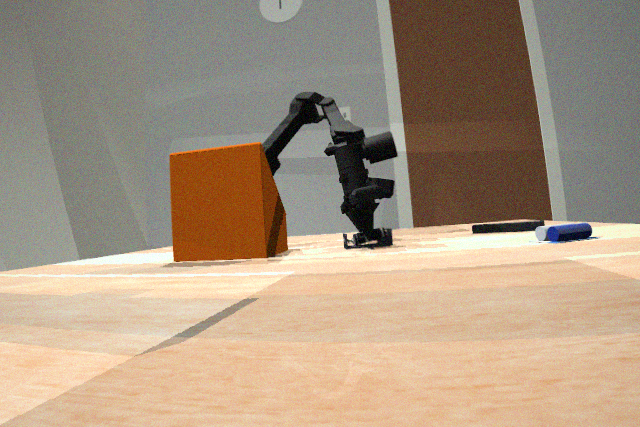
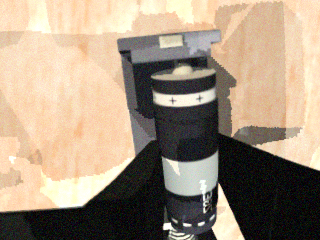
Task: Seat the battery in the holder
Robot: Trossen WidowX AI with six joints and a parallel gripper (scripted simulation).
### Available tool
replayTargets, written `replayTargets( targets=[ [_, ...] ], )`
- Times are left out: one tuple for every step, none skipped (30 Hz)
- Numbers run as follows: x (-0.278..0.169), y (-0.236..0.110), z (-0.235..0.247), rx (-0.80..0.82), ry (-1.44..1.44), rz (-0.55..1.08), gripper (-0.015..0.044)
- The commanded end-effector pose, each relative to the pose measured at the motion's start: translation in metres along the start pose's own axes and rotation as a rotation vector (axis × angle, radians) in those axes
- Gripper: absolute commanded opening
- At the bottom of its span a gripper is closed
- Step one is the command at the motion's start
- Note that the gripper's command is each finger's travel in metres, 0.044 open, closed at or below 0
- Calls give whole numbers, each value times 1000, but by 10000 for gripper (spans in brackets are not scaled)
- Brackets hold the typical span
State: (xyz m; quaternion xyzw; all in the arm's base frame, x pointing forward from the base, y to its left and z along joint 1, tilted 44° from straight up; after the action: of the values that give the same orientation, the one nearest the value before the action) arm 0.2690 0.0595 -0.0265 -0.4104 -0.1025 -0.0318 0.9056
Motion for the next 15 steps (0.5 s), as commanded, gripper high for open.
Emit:
replayTargets(
  targets=[
    [-5,3,0,-9,6,47,79],
    [-5,3,1,-9,6,53,79],
    [-5,3,1,-10,5,59,79],
    [-5,3,1,-11,5,66,79],
    [-4,3,2,-12,5,72,79],
    [-4,3,2,-14,4,78,79],
    [-4,4,2,-15,4,84,79],
    [-4,4,2,-16,4,90,79],
    [-4,4,3,-17,3,96,79],
    [-3,4,3,-18,3,102,79],
    [-3,4,3,-19,2,108,79],
    [-3,4,3,-21,2,114,79],
    [-3,4,3,-22,2,120,79],
    [-2,4,4,-23,1,126,79],
    [-2,4,4,-24,1,132,79]
  ],
)
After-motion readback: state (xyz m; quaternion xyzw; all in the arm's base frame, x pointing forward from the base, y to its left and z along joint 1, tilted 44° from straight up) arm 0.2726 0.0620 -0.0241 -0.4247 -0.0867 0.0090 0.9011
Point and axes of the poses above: the point midway between the two fingers, 35 mm back from their tips, its own y axis out along the fingers, its own z axis across the jaws, x = y × z, the point moved 3 cm from there along -y, back along the fingers, and after that the axes turned 8 degrees about y, right-handed, at the moved point
